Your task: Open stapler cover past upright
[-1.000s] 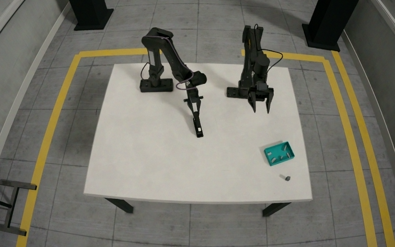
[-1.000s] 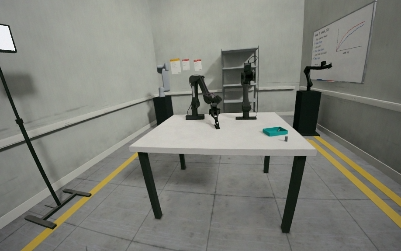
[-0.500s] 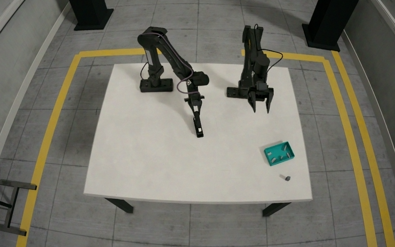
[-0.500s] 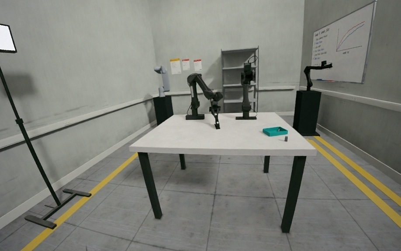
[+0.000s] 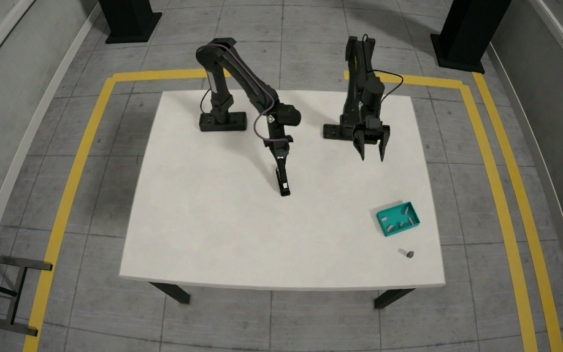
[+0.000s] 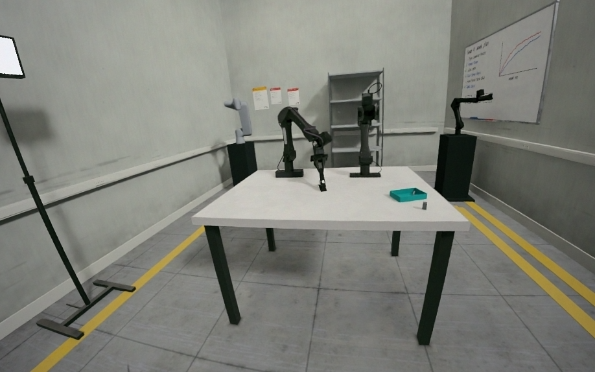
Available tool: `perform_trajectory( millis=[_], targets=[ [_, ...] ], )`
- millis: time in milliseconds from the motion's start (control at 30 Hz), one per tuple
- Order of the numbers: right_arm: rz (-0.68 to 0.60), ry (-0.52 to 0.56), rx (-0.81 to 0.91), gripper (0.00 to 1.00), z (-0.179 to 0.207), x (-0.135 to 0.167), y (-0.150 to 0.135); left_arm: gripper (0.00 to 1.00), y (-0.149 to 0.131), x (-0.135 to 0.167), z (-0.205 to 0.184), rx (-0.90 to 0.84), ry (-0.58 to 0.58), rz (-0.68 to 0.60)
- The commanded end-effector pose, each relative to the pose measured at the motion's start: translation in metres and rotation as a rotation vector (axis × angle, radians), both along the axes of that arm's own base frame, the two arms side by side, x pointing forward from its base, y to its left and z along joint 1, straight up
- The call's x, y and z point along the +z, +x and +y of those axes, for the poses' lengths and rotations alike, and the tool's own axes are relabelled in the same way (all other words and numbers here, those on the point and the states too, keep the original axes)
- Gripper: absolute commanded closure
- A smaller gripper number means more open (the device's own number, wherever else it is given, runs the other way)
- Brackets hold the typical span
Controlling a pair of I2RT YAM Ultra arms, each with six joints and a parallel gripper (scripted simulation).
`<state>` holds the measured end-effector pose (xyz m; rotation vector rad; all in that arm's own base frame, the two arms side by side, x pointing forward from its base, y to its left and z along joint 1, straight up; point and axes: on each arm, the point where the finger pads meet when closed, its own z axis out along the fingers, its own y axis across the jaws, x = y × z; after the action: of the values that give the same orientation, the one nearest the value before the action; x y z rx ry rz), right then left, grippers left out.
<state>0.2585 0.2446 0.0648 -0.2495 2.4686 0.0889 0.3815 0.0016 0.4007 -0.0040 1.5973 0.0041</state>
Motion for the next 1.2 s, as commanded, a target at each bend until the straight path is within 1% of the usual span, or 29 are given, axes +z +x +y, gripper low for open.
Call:
perform_trajectory(
  millis=[0,133,200,700,767,1167],
  targets=[
    [0.056,-0.008,0.002,0.83,0.002,0.009,0.006,0.45,-0.001,0.011,0.001,-0.002,0.0,-0.04],
    [0.109,-0.018,0.003,0.83,0.003,0.013,0.01,0.45,-0.001,0.011,0.001,-0.002,0.0,-0.04],
    [0.109,-0.018,0.003,0.83,0.003,0.013,0.01,0.45,-0.001,0.011,0.001,-0.002,0.0,-0.04],
    [0.306,-0.055,0.004,0.83,0.006,0.027,0.025,0.45,-0.001,0.011,0.001,-0.002,0.0,-0.04],
    [0.306,-0.055,0.004,0.83,0.006,0.027,0.025,0.45,-0.001,0.011,0.001,-0.002,0.0,-0.04],
    [0.454,-0.083,0.005,0.83,0.008,0.035,0.038,0.45,-0.001,0.011,0.001,-0.002,0.0,-0.04]
  ],
)
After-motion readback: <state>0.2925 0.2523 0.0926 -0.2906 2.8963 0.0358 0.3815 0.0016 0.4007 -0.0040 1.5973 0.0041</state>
